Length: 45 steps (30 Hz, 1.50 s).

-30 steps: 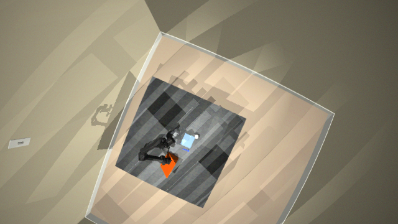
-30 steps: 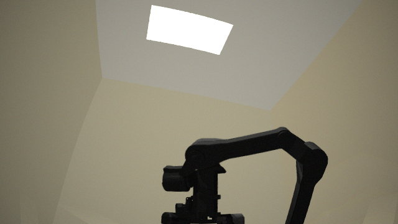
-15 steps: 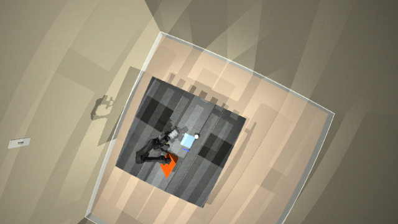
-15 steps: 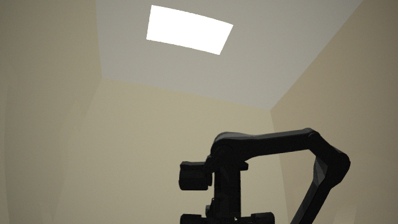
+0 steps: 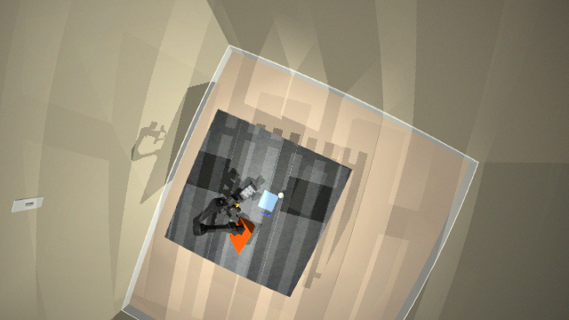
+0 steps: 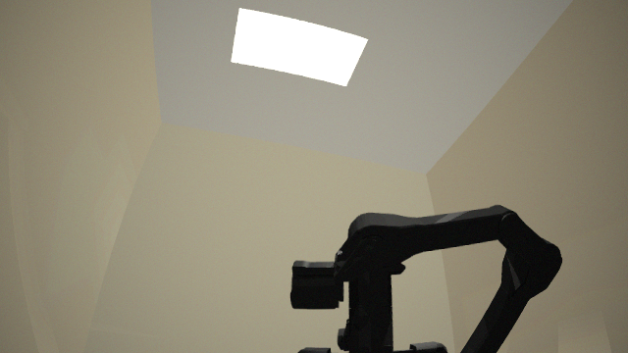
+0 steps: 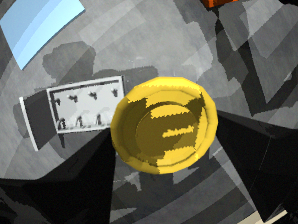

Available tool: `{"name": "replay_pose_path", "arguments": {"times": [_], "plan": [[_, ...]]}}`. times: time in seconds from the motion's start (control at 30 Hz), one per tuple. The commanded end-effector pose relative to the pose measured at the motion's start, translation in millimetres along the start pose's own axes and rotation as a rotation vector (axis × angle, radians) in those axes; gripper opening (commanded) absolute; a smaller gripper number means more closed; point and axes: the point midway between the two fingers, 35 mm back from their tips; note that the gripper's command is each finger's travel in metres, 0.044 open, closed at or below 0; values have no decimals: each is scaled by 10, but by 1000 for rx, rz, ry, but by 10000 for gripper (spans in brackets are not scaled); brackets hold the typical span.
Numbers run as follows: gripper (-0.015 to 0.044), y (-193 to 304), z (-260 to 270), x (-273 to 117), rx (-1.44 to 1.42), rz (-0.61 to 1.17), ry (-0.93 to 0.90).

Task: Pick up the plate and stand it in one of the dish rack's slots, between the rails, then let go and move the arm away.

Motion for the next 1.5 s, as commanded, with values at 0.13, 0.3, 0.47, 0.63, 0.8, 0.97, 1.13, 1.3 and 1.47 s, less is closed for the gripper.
{"name": "replay_pose_path", "arguments": {"times": [0.13, 0.3, 0.47, 0.63, 0.8, 0.97, 1.13, 1.3, 1.47], "plan": [[0, -136, -47, 206, -109, -169, 27], [0, -214, -52, 319, -189, -274, 36], [0, -290, -44, 418, -265, -379, 35], [0, -358, -25, 503, -338, -482, 25], [0, -412, 5, 574, -411, -582, 6], [0, -450, 41, 634, -483, -677, -23], [0, -471, 82, 684, -554, -767, -62], [0, -474, 124, 725, -623, -852, -110], [0, -459, 163, 757, -689, -932, -166]]}}
Point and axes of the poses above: the point midway between the two fingers, 35 mm back from their tips, its own x axis out along the fingers, its own z axis across the jaws, y = z × x, and after that the axes turned 10 degrees about -x, right-handed
